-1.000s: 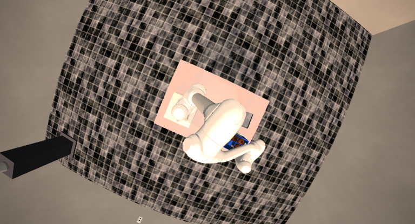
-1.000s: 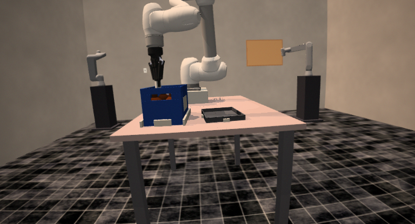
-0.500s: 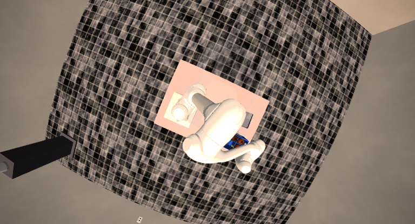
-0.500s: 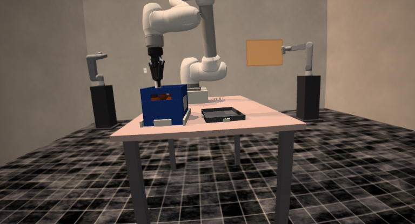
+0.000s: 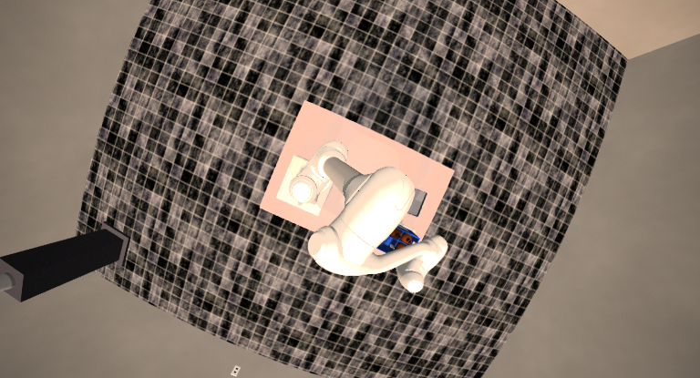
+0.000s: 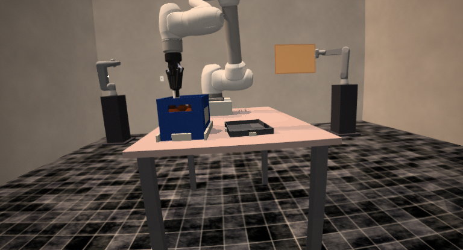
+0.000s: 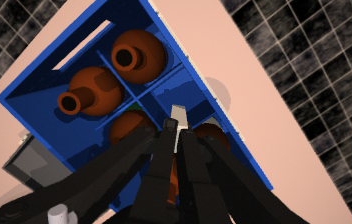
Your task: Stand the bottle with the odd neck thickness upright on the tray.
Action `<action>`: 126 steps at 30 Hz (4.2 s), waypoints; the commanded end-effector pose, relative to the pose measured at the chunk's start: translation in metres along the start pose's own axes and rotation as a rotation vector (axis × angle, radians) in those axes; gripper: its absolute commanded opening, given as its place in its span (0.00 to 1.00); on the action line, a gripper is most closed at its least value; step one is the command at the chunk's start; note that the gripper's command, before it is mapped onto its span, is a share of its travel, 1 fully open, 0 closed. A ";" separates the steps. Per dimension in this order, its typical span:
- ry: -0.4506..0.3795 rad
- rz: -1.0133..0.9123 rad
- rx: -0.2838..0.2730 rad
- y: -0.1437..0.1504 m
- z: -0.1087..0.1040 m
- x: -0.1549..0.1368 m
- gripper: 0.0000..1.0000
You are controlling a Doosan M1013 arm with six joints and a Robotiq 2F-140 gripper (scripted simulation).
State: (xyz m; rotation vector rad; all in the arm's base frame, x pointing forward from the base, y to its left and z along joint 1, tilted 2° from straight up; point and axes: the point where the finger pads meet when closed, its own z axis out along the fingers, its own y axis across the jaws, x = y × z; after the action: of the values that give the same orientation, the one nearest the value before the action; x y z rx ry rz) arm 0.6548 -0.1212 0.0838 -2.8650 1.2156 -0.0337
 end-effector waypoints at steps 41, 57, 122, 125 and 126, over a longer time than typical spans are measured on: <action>0.000 0.000 0.000 0.000 0.000 0.000 0.38; 0.000 0.000 0.000 0.000 0.000 0.000 0.38; 0.000 0.000 0.000 0.000 -0.086 0.000 0.00; 0.000 0.000 0.000 0.000 -0.086 0.000 0.00; 0.000 0.000 0.000 0.000 -0.086 0.000 0.00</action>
State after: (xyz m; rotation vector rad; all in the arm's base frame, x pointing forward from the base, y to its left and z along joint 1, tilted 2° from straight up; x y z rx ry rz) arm 0.6521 -0.1228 0.1692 -2.8650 1.2156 -0.0338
